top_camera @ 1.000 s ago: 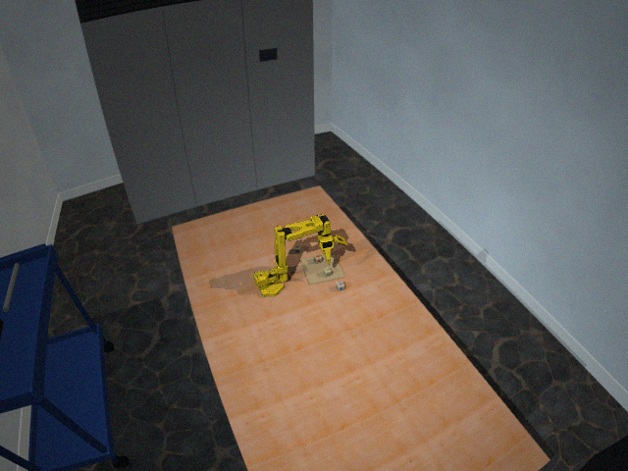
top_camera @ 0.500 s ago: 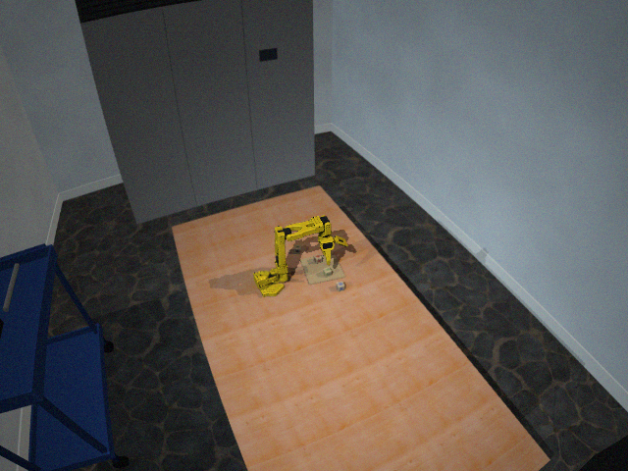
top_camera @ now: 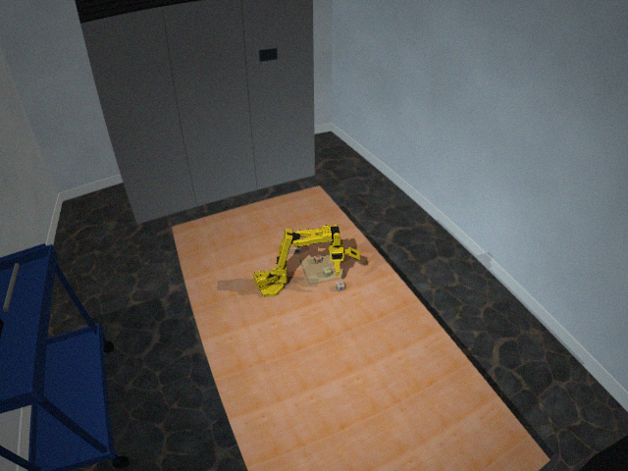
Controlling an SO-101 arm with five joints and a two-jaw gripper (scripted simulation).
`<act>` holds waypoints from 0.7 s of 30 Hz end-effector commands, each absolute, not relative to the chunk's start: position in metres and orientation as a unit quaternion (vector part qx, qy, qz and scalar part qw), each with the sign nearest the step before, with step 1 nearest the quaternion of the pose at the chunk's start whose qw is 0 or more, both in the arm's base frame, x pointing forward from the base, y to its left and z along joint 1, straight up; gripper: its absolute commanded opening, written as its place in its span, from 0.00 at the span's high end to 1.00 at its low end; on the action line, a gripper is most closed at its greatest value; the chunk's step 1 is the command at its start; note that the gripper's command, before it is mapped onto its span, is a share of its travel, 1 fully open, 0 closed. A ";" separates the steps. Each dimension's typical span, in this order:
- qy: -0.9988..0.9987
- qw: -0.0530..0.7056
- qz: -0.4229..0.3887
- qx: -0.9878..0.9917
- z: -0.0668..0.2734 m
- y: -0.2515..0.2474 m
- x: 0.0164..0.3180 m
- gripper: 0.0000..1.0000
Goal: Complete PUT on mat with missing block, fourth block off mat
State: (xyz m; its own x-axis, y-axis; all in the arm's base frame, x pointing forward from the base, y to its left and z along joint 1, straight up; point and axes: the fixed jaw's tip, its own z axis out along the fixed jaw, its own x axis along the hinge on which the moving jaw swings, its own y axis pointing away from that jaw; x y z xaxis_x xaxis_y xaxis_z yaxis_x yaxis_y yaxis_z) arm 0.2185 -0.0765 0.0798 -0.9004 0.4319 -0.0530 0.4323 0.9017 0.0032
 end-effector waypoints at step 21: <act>0.964 0.061 -0.012 0.260 0.088 -0.100 0.223 0.68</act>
State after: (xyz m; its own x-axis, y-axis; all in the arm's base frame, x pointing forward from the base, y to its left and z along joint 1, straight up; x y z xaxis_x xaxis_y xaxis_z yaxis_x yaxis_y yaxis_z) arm 0.2188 -0.0975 0.0766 -0.8631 0.5013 -0.0612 0.5021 0.8648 0.0036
